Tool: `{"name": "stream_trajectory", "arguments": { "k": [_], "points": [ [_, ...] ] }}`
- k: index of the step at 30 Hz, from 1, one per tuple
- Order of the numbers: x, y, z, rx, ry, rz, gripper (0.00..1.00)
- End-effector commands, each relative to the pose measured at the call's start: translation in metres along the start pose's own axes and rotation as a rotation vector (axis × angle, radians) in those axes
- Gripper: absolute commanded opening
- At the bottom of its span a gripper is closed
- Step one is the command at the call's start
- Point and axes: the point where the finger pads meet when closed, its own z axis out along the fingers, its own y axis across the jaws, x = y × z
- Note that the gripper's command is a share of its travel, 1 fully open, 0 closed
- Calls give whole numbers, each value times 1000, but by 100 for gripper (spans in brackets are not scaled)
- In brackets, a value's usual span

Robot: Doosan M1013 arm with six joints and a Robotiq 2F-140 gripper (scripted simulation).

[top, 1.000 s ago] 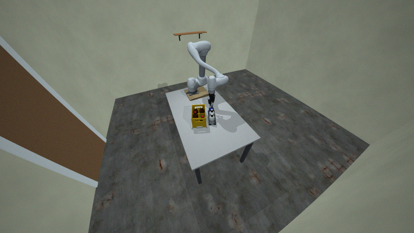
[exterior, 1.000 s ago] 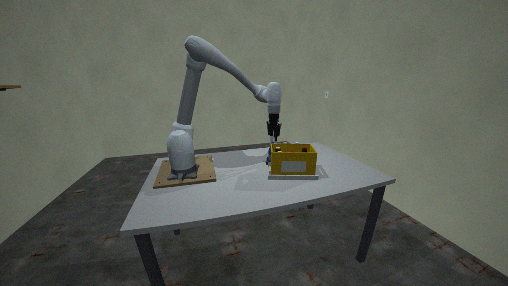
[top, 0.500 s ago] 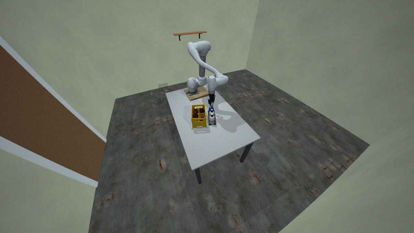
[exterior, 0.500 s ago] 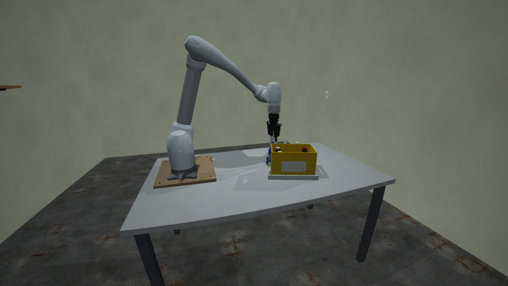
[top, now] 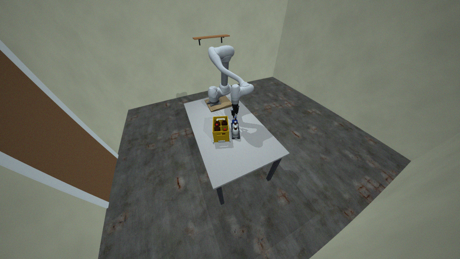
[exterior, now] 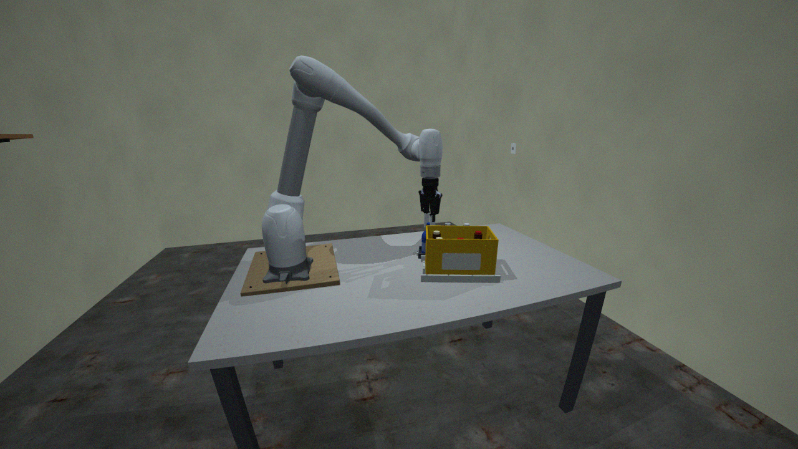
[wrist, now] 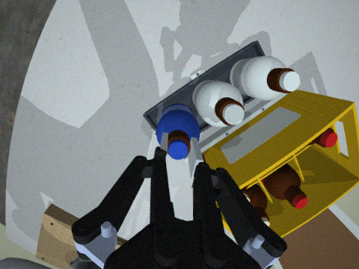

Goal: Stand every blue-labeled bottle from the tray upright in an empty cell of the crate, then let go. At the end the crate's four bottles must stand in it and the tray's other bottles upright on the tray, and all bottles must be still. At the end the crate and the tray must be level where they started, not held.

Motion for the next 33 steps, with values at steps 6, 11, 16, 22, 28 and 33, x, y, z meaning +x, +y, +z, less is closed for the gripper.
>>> {"name": "stream_trajectory", "arguments": {
  "k": [6, 11, 16, 22, 28, 33],
  "points": [
    [0, 0, -1, 1, 0, 0, 0],
    [0, 0, -3, 1, 0, 0, 0],
    [0, 0, -5, 1, 0, 0, 0],
    [0, -1, -11, 1, 0, 0, 0],
    [0, -1, -18, 1, 0, 0, 0],
    [0, -1, -22, 1, 0, 0, 0]
  ]
}}
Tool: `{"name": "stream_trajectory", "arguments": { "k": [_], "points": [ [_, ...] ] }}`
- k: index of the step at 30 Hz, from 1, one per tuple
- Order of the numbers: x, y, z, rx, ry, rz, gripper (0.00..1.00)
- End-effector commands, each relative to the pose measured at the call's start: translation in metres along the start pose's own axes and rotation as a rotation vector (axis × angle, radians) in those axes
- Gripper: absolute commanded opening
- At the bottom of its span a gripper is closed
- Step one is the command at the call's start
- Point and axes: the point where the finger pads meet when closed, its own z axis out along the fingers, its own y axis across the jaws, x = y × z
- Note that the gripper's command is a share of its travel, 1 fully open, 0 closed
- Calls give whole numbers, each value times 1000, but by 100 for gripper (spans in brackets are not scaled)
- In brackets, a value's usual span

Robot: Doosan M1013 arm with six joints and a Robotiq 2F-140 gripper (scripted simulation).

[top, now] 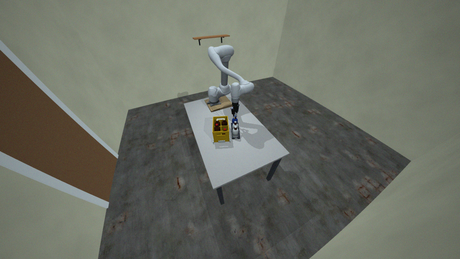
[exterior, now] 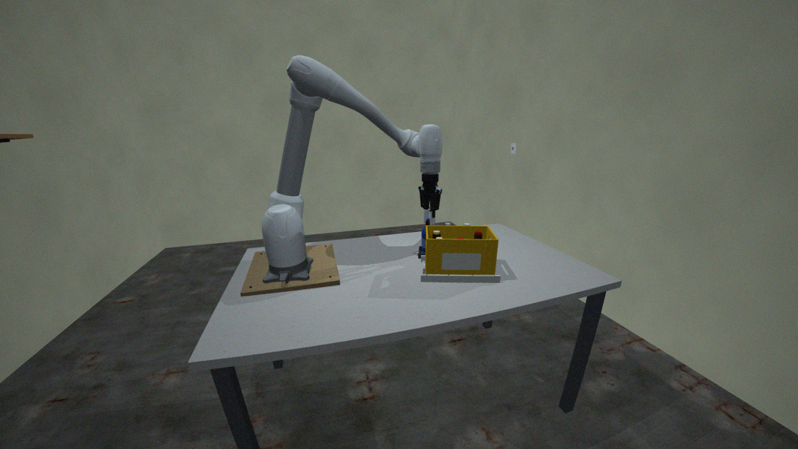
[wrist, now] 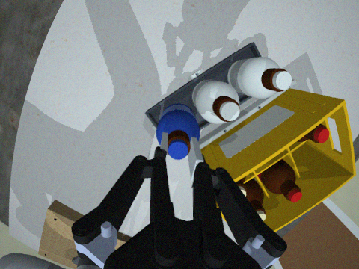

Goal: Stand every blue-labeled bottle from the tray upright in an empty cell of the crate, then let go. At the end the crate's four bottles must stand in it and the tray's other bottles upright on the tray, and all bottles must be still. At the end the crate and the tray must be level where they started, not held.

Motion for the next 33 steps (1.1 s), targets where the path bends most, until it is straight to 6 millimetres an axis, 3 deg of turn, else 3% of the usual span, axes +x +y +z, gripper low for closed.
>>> {"name": "stream_trajectory", "arguments": {
  "k": [1, 33],
  "points": [
    [0, 0, -4, 0, 0, 0, 0],
    [0, -1, -21, 0, 0, 0, 0]
  ]
}}
